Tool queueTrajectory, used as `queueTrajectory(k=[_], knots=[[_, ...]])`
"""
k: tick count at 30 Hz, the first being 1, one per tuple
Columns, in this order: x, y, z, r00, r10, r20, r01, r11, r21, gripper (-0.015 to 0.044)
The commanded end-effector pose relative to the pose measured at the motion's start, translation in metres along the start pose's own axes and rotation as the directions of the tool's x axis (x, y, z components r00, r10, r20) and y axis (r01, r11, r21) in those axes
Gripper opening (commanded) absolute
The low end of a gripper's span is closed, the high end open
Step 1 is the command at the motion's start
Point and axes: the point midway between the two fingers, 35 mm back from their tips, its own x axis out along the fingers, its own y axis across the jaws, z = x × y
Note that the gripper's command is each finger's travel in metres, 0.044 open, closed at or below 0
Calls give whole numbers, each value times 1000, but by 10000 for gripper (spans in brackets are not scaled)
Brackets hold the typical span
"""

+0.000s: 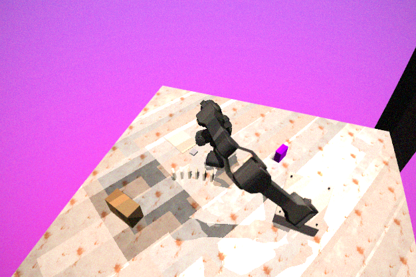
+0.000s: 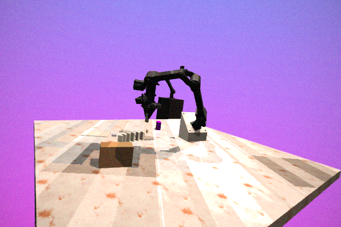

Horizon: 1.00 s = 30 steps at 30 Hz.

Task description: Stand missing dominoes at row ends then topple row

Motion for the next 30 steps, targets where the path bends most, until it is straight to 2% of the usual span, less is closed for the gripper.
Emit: queueTrajectory(k=[1,16,28,30], knots=[[20,-1,0,1000,8,1,-8,1000,9,107],[97,6,-5,1000,17,2,-17,1000,7,107],[100,6,-5,1000,18,2,-18,1000,7,107],[100,6,-5,1000,18,2,-18,1000,7,160]])
